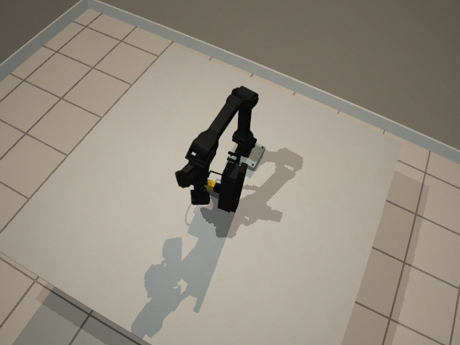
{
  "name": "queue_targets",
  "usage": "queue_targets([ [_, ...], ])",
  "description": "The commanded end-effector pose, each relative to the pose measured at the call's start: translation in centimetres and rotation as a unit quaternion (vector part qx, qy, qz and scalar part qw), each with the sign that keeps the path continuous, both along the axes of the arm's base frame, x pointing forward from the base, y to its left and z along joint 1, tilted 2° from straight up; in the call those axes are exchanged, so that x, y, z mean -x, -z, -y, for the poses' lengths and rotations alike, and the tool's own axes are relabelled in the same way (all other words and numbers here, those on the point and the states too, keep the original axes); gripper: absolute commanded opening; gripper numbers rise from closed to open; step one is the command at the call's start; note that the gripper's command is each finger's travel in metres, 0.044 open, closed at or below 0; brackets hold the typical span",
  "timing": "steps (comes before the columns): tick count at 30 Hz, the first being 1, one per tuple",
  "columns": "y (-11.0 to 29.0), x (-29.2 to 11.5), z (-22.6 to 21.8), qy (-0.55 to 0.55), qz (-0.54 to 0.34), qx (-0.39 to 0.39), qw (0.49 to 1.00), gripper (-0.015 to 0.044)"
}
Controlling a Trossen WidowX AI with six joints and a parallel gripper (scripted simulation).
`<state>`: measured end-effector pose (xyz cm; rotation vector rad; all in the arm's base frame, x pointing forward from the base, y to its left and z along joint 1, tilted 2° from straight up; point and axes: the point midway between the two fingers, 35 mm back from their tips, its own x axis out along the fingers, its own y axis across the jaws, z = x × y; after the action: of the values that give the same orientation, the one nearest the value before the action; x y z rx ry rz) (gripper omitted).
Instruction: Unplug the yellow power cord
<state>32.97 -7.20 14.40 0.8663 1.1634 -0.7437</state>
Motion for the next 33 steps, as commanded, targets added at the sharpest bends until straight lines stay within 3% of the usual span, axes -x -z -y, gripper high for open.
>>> queue_targets([
  [1, 0.0, 6.5, 2.9, 0.242, -0.085, -0.035, 0.966, 0.016],
  [33, 0.2, 6.5, -0.2, 0.249, -0.088, -0.038, 0.964, 0.016],
])
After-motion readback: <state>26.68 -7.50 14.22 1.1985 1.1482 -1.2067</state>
